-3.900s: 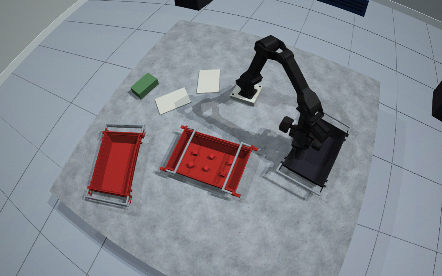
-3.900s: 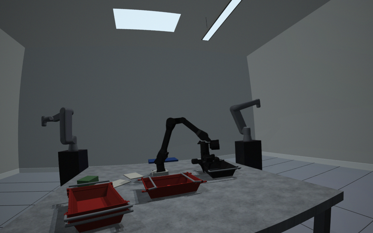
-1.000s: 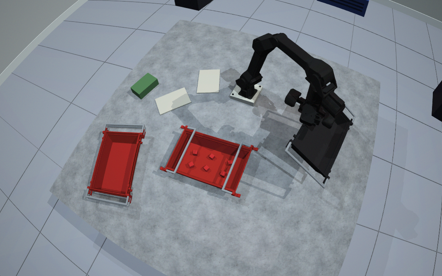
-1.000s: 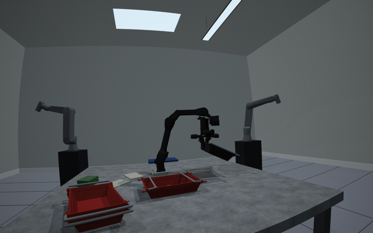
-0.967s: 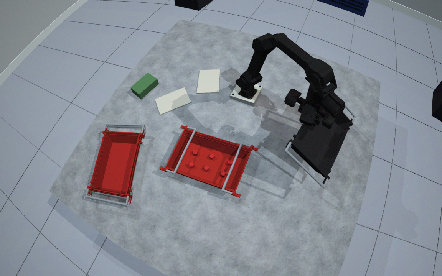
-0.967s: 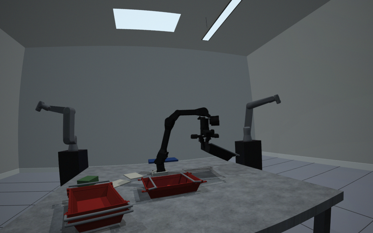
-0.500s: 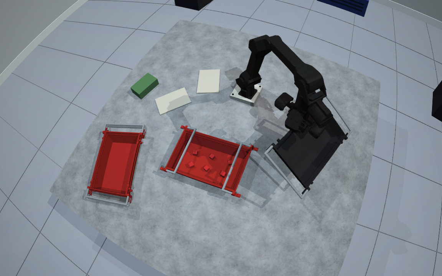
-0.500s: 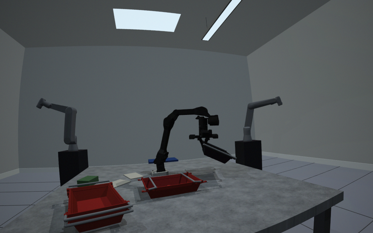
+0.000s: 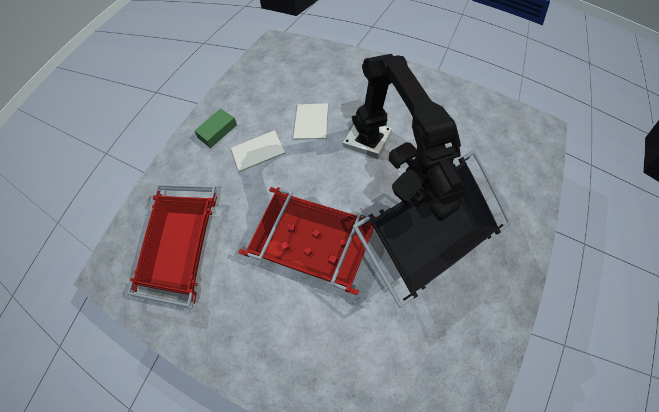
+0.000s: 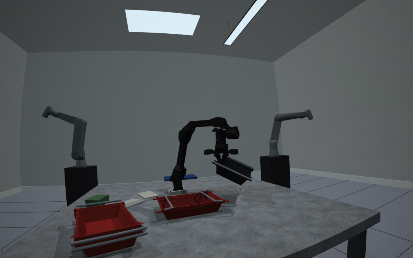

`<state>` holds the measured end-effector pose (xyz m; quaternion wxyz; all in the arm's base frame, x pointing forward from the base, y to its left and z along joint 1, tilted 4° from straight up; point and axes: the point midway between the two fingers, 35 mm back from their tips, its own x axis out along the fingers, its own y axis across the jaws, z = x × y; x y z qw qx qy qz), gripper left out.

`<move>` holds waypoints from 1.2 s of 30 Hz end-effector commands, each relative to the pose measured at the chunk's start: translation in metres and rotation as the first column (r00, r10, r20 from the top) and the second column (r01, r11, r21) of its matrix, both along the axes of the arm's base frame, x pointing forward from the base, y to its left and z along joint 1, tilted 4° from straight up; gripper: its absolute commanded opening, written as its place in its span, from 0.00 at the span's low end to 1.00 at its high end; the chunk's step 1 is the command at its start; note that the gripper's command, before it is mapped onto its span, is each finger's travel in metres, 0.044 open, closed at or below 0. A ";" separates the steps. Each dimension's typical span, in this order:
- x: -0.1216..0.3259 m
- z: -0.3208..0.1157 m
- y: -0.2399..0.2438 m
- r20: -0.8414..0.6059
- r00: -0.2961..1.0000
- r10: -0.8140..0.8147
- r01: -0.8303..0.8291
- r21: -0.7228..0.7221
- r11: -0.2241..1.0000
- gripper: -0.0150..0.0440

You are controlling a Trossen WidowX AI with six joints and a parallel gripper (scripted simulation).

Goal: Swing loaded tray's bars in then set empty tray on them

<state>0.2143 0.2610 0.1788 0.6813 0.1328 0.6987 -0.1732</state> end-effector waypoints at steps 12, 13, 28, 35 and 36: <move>0.043 0.010 -0.043 0.036 0.974 -0.224 0.223 0.020 0.975 0.25; 0.045 0.010 -0.046 0.037 0.970 -0.239 0.238 0.019 0.971 0.25; 0.078 0.011 -0.098 0.050 0.890 -0.454 0.453 0.016 0.891 0.25; 0.090 0.012 -0.125 0.057 0.836 -0.546 0.546 0.015 0.837 0.25; 0.092 0.012 -0.128 0.057 0.827 -0.559 0.559 0.015 0.829 0.25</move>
